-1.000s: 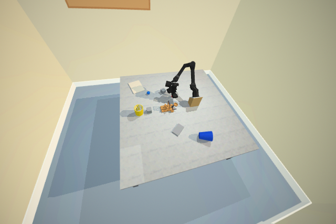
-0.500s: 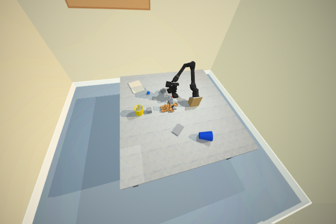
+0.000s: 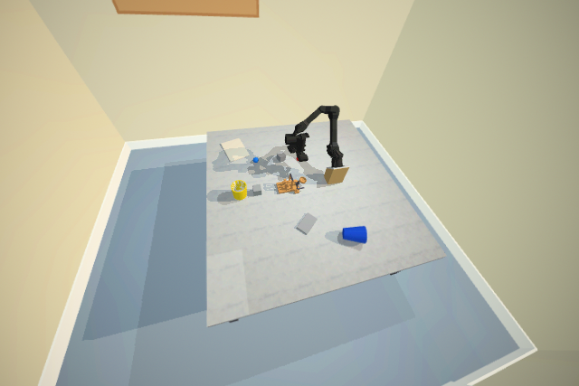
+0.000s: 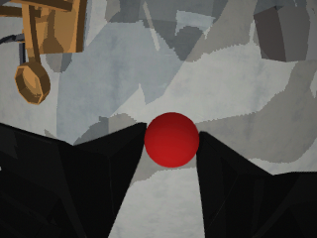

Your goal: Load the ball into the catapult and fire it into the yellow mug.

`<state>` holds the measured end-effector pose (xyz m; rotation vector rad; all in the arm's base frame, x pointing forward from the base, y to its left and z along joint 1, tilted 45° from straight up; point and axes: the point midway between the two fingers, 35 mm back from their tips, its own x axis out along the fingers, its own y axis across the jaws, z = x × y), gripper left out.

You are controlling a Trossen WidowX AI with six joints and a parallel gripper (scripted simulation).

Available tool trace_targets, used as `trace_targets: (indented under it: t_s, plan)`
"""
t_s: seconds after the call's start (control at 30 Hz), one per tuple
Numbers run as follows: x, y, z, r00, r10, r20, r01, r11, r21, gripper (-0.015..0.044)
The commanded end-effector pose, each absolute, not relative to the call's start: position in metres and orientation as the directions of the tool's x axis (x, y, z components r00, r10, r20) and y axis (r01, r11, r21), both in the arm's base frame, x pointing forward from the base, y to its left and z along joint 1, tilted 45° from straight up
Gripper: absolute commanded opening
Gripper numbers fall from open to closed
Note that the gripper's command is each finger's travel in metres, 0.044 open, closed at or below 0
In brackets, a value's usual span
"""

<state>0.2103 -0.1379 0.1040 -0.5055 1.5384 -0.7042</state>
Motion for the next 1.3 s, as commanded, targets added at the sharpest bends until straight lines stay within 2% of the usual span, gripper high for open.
trace_targets:
  t_s: [0.0,0.33,1.27]
  plan:
    - [0.210,-0.121,0.129,-0.085,-0.698,-0.711,0.106,0.703,-0.703,0.0000]
    - [0.210,-0.112,0.138,-0.088,-0.701,-0.708,0.103,0.700,-0.706,0.0000]
    - [0.246,-0.057,0.050,-0.277,-0.630,-0.726,0.077,0.738,-0.670,0.0000]
